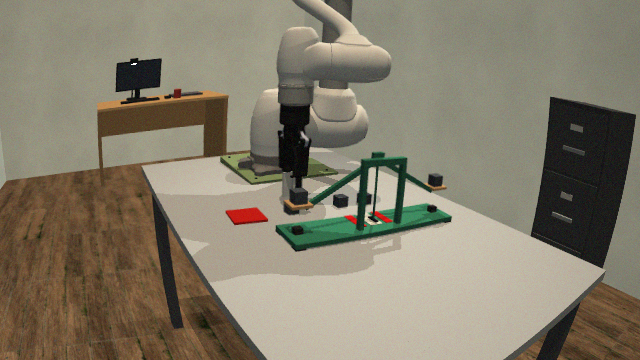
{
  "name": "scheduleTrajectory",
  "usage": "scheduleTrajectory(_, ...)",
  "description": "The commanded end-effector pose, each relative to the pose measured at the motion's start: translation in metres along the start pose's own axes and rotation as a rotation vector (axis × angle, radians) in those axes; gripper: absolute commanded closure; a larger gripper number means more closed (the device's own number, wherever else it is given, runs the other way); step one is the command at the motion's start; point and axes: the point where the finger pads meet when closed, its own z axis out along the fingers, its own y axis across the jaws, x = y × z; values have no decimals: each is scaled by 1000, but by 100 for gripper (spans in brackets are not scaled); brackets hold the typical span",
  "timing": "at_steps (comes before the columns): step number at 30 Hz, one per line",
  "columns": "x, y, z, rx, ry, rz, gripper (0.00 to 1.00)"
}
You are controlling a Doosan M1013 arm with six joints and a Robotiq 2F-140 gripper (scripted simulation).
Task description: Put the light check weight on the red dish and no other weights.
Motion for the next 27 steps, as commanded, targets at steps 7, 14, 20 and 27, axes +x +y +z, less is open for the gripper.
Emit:
scheduleTrajectory(7, 0, 0, 0, 0, 0, 0, 65)
scheduleTrajectory(14, 0, 0, 0, 0, 0, 0, 65)
scheduleTrajectory(20, 0, 0, 0, 0, 0, 0, 65)
scheduleTrajectory(27, 0, 0, 3, 0, 0, 0, 65)
